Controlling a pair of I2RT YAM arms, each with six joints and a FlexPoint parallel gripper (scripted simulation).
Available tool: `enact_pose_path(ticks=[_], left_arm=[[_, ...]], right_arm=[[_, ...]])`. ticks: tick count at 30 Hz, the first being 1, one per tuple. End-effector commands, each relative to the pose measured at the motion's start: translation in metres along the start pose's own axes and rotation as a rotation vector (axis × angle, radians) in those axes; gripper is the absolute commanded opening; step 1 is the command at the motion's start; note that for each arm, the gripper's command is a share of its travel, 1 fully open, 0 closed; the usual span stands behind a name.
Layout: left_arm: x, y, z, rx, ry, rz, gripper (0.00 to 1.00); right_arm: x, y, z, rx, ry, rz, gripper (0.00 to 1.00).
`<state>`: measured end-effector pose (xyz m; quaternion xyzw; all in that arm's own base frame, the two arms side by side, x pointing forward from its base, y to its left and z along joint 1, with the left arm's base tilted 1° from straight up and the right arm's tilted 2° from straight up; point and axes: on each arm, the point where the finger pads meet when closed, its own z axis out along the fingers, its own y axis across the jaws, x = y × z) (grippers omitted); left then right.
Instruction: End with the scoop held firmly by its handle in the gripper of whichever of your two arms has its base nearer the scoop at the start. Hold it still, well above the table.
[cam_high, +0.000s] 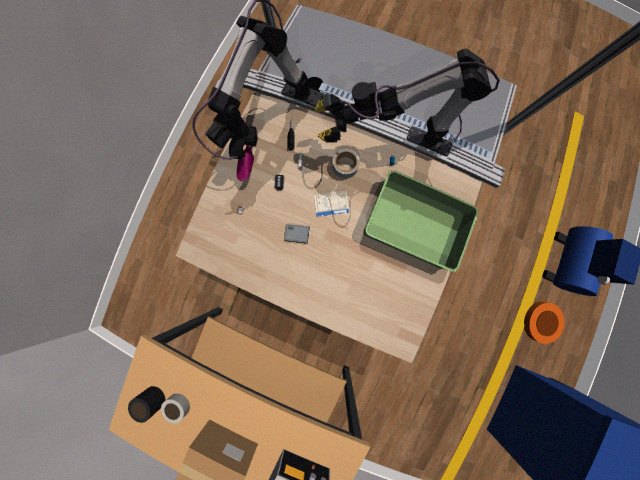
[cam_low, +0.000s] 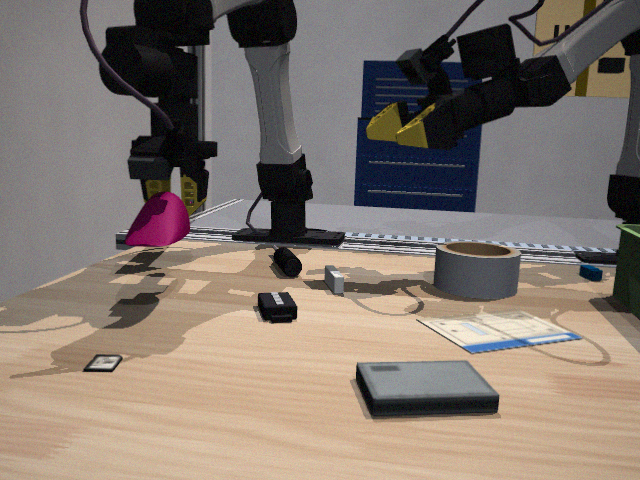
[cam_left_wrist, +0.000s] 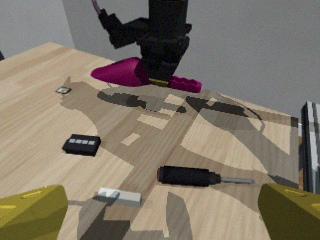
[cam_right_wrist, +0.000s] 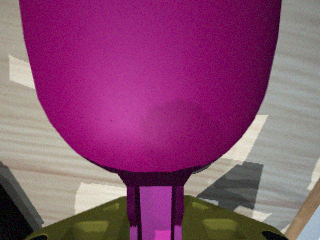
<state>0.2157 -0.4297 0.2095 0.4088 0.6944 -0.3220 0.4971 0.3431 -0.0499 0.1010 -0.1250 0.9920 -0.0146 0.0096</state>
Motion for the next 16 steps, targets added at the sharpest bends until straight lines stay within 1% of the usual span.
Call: enact_pose_path(ticks=[1,16], left_arm=[[-0.0392,-0.0047,-0.0076,0.002,-0.1,-0.003,1.0],[-0.0395,-0.0046,-0.0077,0.002,-0.101,-0.003,1.0]], right_arm=[[-0.003,0.0034,-0.0049,0.005,-0.003,-0.003,0.0],[-0.0025,0.0019,-0.0021,0.006,-0.004,-0.005,0.0]])
